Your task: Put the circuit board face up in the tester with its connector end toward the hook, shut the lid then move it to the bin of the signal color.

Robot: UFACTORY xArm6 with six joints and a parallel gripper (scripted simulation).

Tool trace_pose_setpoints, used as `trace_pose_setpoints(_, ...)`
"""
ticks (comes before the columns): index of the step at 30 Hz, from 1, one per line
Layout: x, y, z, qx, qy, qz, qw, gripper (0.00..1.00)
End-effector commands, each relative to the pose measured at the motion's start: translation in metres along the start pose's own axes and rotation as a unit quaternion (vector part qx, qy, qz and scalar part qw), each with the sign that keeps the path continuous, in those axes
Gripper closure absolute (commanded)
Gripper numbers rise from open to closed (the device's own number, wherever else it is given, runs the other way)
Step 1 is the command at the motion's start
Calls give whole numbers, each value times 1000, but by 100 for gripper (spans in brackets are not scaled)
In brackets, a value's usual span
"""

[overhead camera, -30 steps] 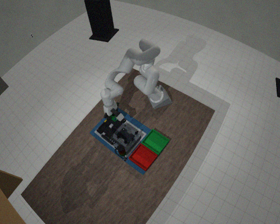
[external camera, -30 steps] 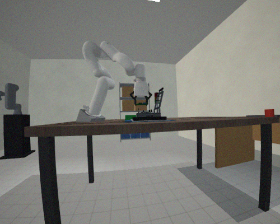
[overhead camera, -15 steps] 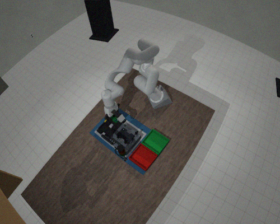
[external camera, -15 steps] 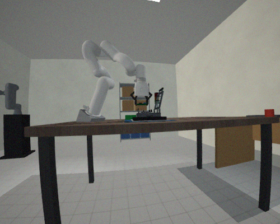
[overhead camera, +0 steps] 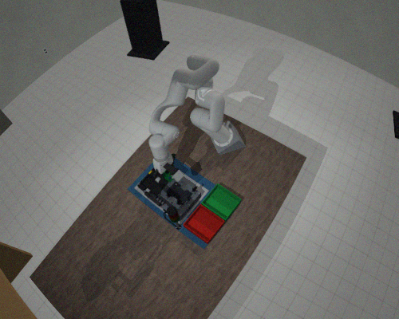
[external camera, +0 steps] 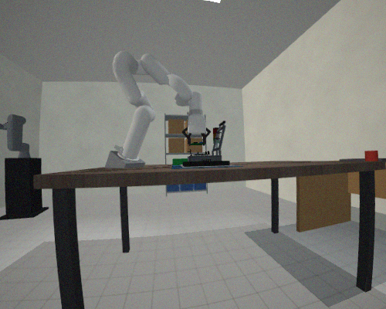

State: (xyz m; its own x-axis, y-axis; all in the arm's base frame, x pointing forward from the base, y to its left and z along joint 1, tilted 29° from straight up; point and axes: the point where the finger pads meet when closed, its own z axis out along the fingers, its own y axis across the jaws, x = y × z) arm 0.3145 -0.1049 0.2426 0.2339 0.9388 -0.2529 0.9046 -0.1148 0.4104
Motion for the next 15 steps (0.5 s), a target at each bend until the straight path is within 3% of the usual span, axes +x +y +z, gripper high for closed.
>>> trace_pose_setpoints(1,29,12,-2,1,-5,2,1000,21)
trace_pose_setpoints(4,34,14,-3,1,-5,2,1000,21)
trace_pose_setpoints(15,91,34,-7,1,-5,2,1000,21)
